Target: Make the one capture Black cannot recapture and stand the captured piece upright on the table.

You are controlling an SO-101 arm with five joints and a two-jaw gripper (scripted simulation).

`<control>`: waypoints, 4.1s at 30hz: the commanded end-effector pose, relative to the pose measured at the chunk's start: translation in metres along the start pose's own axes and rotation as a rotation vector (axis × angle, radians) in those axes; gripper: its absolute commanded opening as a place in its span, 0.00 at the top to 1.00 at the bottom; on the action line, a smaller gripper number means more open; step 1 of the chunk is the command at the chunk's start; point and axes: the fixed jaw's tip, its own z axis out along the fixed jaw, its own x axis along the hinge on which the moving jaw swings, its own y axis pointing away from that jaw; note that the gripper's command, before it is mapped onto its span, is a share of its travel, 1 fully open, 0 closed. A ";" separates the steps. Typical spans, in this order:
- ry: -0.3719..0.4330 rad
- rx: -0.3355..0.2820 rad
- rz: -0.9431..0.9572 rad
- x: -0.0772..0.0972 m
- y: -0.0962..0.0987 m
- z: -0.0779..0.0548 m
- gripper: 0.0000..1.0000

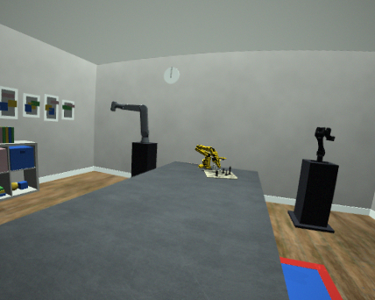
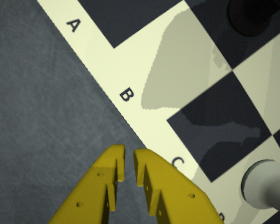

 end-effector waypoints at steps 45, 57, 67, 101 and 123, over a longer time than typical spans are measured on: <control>0.003 -0.005 -0.008 -0.033 0.000 -0.059 1.00; 0.041 0.049 0.098 -0.060 -0.020 -0.069 0.98; 0.099 0.130 0.271 -0.098 -0.062 -0.067 0.94; 0.209 0.271 0.640 -0.104 -0.181 -0.019 0.87; 0.238 0.265 0.653 -0.099 -0.182 -0.015 0.87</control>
